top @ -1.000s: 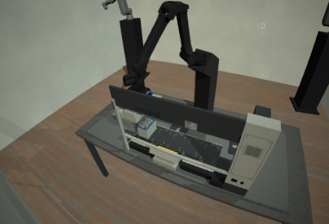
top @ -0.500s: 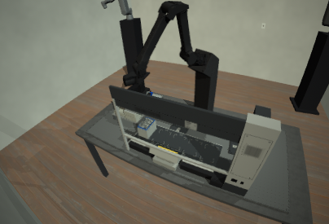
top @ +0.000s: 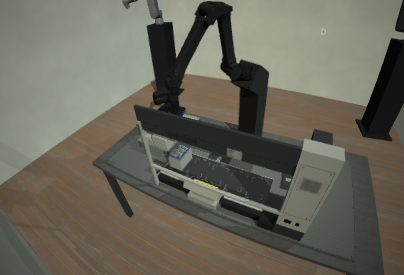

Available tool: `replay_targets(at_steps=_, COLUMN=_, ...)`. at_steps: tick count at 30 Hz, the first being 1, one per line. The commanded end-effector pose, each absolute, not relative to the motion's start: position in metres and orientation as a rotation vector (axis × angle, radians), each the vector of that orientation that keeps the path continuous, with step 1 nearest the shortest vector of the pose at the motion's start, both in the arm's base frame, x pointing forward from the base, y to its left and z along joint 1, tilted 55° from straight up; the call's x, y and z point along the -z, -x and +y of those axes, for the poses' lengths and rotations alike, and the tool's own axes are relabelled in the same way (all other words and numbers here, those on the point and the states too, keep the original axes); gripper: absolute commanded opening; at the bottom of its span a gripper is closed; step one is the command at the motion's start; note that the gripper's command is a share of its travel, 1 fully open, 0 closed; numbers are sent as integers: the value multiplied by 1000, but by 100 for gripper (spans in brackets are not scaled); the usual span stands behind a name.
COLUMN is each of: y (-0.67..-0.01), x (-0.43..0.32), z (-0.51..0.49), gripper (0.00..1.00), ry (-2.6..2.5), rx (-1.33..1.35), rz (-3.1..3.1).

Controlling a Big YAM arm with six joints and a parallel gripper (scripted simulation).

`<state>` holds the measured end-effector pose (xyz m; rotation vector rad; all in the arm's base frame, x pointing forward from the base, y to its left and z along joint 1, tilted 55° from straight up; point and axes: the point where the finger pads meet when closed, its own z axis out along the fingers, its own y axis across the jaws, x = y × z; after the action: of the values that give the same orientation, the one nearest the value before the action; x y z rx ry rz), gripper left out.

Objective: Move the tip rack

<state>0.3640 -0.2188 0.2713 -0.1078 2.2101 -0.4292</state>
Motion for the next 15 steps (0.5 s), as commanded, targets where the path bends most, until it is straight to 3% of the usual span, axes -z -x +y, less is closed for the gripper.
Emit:
replay_targets(at_steps=1, y=-350, x=-265, z=-229, gripper=0, ry=196, rx=513, rz=2194)
replay_targets(at_steps=15, y=-328, x=-207, z=-244, gripper=0, ry=463, rx=621, rz=2209)
